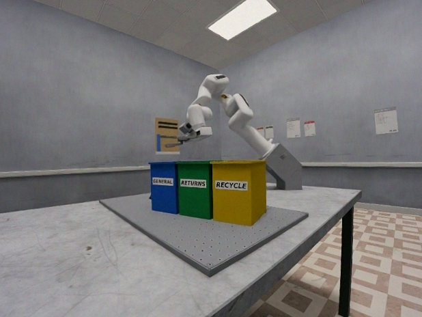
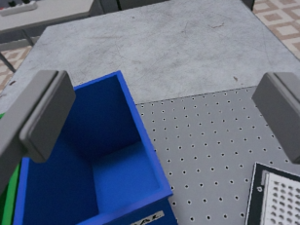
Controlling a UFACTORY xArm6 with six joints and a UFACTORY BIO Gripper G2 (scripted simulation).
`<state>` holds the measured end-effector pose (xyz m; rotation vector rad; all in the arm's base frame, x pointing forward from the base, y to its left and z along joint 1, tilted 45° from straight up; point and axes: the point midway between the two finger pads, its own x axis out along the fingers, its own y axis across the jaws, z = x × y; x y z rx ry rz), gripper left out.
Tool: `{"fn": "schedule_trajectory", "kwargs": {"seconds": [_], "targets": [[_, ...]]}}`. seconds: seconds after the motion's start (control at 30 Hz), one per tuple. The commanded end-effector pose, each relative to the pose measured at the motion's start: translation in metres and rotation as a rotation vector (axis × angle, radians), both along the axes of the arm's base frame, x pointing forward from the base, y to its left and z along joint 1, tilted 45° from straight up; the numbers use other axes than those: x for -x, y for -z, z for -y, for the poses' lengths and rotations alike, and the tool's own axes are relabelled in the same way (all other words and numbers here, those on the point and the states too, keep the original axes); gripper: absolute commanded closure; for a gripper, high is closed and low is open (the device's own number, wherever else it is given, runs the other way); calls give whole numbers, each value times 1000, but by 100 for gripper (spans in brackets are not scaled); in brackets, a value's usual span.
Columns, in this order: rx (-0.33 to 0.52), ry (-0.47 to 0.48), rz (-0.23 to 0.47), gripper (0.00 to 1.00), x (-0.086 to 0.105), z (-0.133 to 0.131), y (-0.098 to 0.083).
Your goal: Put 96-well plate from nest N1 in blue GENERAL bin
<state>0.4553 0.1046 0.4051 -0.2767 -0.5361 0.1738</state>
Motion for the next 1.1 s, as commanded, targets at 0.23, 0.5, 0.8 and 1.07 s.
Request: {"fn": "schedule_trajectory", "kwargs": {"seconds": [0.23, 0.5, 0.8, 1.07], "targets": [[44, 18, -3, 63, 17, -25, 29], [91, 31, 16, 63, 31, -41, 46], [135, 36, 60, 63, 51, -58, 62], [166, 34, 121, 63, 69, -71, 71]]}}
